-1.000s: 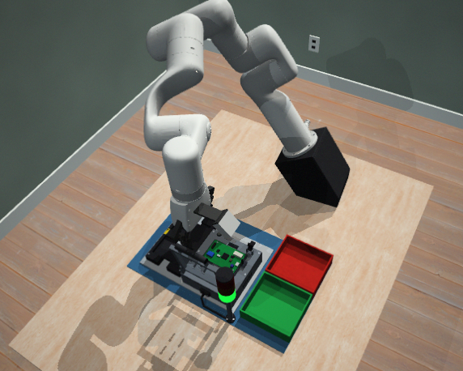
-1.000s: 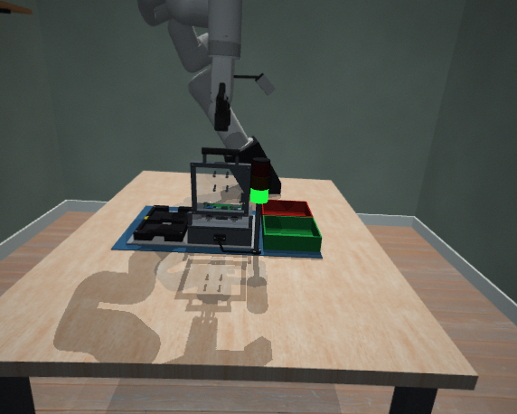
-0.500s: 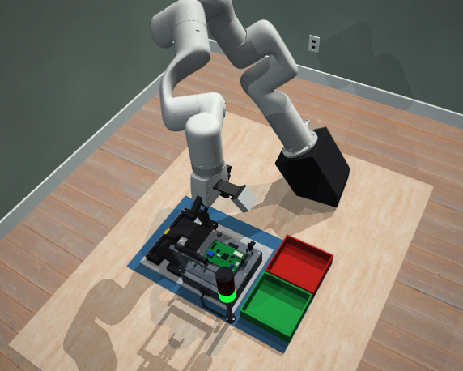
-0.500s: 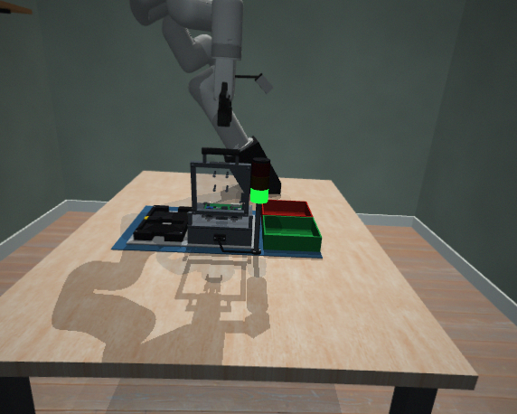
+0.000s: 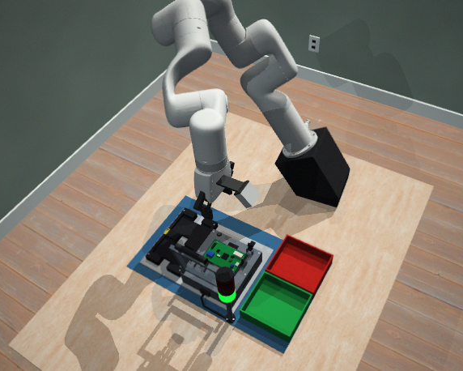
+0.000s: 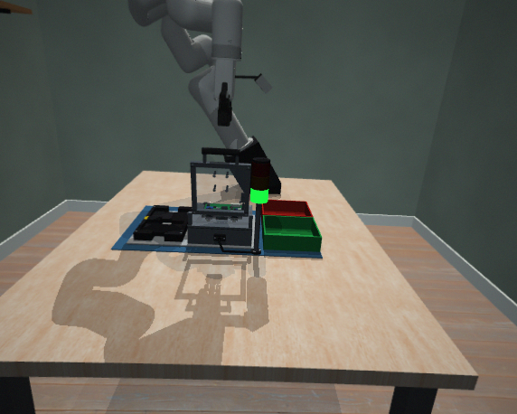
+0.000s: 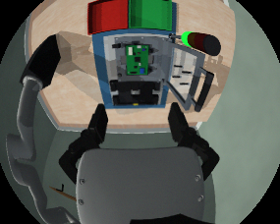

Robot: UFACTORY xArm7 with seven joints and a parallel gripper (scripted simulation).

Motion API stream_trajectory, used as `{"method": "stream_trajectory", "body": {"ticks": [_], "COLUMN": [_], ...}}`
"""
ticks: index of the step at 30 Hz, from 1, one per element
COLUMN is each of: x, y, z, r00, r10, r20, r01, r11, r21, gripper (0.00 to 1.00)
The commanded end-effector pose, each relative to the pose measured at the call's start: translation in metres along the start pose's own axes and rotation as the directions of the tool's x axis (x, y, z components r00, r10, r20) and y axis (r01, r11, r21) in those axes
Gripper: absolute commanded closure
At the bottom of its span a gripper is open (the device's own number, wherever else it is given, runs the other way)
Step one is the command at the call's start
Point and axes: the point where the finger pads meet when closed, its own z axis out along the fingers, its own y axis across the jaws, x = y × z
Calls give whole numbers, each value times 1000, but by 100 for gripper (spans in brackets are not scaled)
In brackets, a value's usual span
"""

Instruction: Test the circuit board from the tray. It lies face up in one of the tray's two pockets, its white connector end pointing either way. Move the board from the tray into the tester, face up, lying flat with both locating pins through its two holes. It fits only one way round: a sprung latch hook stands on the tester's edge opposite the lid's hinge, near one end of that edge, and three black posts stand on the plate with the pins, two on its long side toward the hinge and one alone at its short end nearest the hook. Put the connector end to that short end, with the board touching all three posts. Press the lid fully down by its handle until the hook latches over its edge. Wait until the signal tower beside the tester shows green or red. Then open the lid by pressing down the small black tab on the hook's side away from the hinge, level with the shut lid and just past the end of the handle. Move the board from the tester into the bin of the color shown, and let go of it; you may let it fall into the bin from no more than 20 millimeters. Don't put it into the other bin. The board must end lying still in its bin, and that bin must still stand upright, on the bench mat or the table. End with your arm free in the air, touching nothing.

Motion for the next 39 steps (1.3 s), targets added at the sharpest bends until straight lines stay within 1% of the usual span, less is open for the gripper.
{"method": "stream_trajectory", "body": {"ticks": [1, 3, 8, 12, 18, 20, 27, 32, 35, 37, 39], "x": [1, 1, 1, 1, 1, 1, 1, 1, 1, 1, 1], "y": [1, 1, 1, 1, 1, 1, 1, 1, 1, 1, 1], "z": [6, 6, 25, 46, 84, 84, 130, 159, 172, 172, 180], "r00": [1000, 1000, 1000, 1000, 1000, 1000, 1000, 1000, 1000, 1000, 1000], "r10": [0, 0, 0, 0, 0, 0, 0, 0, 0, 0, 0], "r20": [-2, -2, -2, -2, -2, -2, -2, -2, -2, -2, -2], "r01": [0, 0, 0, 0, 0, 0, 0, 0, 0, 0, 0], "r11": [1000, 1000, 1000, 1000, 1000, 1000, 1000, 1000, 1000, 1000, 1000], "r21": [-4, -4, -4, -4, -4, -4, -4, -4, -4, -4, -4], "gripper": [0, 0, 0, 0, 0, 0, 0, 0, 0, 0, 0]}}
